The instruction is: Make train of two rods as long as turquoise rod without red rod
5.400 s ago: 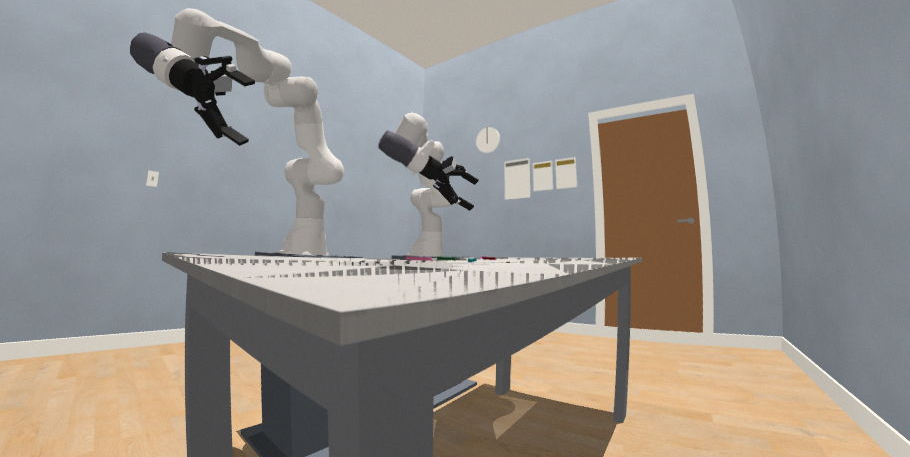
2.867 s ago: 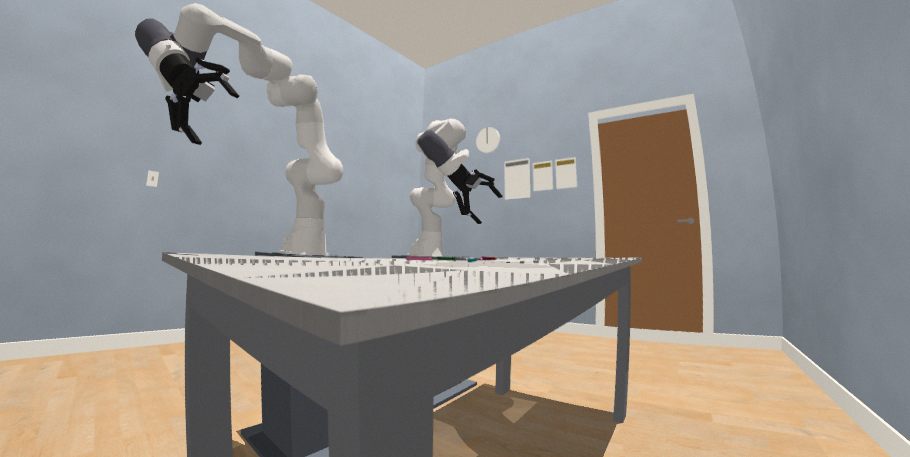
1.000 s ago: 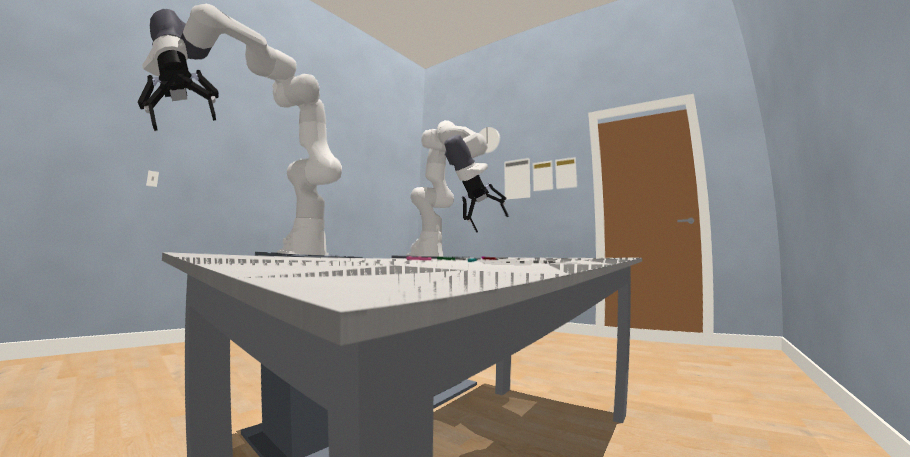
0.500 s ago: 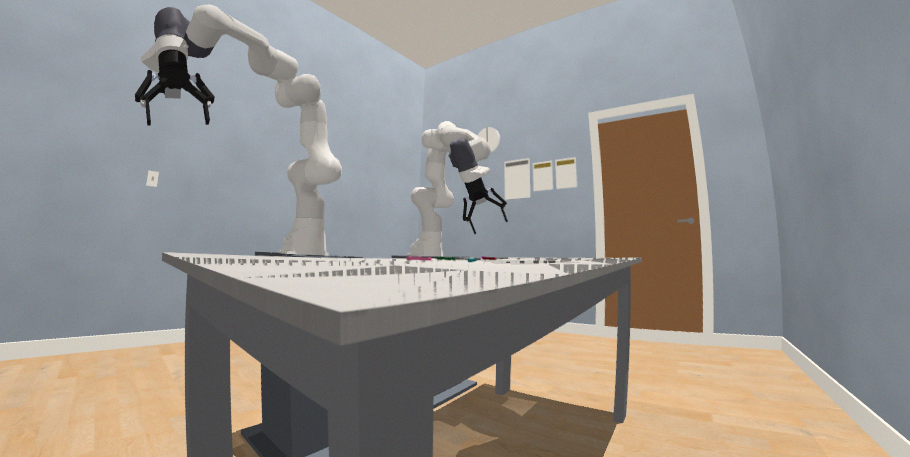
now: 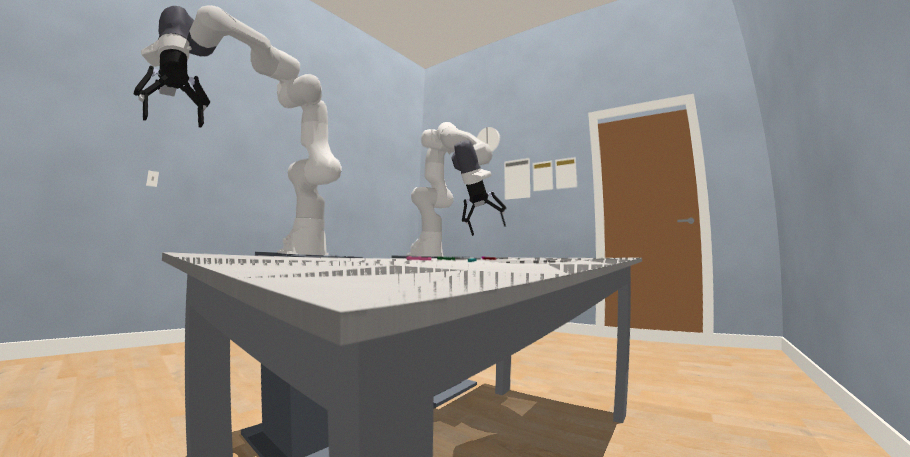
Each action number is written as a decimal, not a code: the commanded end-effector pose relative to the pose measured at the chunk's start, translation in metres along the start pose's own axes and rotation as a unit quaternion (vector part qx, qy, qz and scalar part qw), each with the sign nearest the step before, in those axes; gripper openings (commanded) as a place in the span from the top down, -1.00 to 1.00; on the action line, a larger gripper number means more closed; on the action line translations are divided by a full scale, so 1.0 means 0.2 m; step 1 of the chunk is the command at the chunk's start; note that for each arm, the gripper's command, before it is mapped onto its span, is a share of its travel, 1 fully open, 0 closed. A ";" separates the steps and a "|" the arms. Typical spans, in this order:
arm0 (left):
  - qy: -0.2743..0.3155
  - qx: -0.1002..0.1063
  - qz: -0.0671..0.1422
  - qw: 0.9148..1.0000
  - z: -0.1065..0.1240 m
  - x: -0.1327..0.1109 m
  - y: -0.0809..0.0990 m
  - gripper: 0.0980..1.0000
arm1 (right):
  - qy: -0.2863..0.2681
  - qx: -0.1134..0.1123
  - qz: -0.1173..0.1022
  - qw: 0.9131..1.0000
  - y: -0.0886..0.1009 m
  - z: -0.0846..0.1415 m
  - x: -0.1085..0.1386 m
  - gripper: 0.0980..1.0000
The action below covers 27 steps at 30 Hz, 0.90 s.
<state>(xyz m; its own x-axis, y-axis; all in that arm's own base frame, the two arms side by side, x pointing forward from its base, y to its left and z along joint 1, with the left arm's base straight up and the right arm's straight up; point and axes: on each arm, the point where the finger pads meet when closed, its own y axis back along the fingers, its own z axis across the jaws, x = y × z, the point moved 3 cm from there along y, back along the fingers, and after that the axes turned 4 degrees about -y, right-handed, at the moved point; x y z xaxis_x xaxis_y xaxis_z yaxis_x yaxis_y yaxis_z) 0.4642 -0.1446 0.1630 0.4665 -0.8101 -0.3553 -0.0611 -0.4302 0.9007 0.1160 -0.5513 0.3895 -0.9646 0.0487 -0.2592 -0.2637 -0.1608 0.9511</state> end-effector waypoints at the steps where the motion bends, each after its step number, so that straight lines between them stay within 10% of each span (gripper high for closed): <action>1: -0.045 -0.010 0.018 0.999 0.01 0.01 -0.01 -1.00 | 0.076 0.011 0.011 0.997 0.03 -0.01 0.05 -1.00; 27: -0.118 -0.051 0.074 0.989 0.13 -0.11 -0.12 -1.00 | 0.205 0.034 0.073 0.975 0.21 -0.01 0.30 -1.00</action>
<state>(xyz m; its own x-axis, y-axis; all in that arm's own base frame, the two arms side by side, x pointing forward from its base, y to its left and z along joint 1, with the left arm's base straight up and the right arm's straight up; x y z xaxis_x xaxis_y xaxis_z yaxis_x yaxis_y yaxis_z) 0.4335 -0.1249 0.1436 0.3203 -0.9047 -0.2809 -0.0187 -0.3026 0.9530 0.0518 -0.5552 0.4127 -0.9451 -0.2850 -0.1599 -0.1427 -0.0802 0.9865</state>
